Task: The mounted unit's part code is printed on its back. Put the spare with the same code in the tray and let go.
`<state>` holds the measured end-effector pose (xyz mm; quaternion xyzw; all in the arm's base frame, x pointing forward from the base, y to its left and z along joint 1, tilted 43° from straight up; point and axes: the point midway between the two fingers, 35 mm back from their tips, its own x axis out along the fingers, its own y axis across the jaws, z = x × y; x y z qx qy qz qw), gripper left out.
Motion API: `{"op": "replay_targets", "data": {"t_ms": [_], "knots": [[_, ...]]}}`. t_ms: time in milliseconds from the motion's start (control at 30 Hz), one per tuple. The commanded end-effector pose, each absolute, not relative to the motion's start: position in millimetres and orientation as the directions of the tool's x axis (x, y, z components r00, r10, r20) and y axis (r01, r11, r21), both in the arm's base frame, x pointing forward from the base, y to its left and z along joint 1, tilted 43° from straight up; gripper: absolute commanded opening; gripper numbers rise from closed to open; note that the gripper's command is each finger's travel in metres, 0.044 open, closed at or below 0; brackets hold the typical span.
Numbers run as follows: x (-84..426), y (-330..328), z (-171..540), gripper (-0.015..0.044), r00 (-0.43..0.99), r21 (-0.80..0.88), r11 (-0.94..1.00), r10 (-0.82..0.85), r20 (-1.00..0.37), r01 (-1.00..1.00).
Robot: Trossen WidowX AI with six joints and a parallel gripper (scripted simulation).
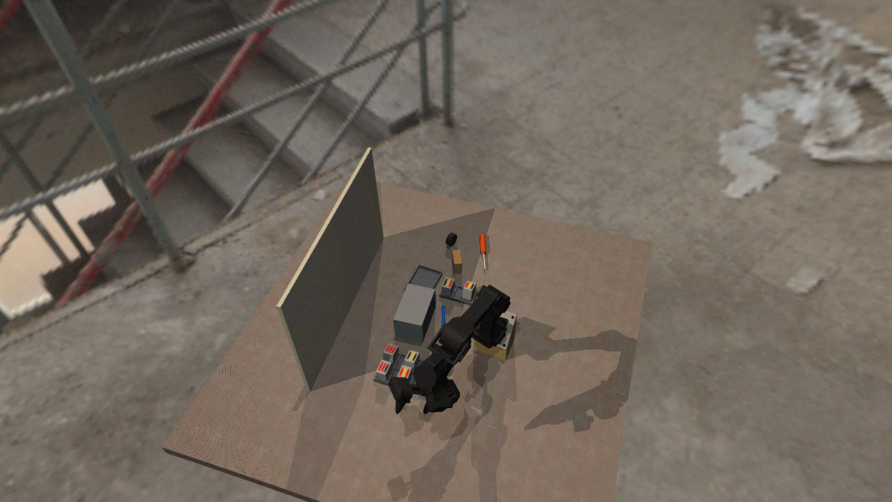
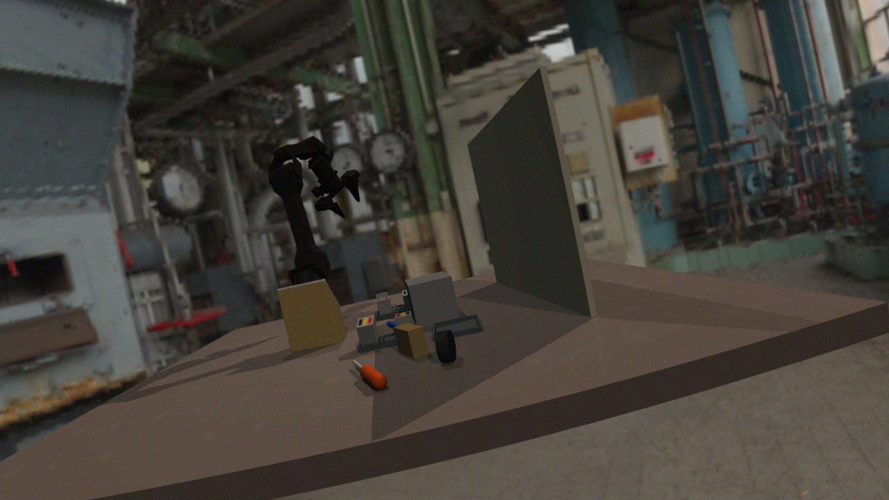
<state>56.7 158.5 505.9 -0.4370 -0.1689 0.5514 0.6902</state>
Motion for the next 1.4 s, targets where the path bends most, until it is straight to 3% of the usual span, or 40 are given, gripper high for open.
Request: {"op": "replay_targets", "data": {"t_ms": [0,267,500,767,1100,1367], "knots": [[57,158,506,0.0426,0.335,-0.790,0.010,0.909,-0.249,-0.614],[70,173,495,0.0440,0.363,-0.765,-0.004,0.879,-0.310,-0.644],[154,214,430,0.0440,0.428,-0.580,0.023,0.698,-0.574,-0.814],[250,200,363,0.0440,0.412,-0.386,0.166,0.529,-0.742,-0.907],[350,109,259,0.0440,0.224,0.004,0.492,0.405,-0.887,-0.871],[381,2,169,0.0440,0.047,0.429,0.741,0.524,-0.850,-0.517]]}}
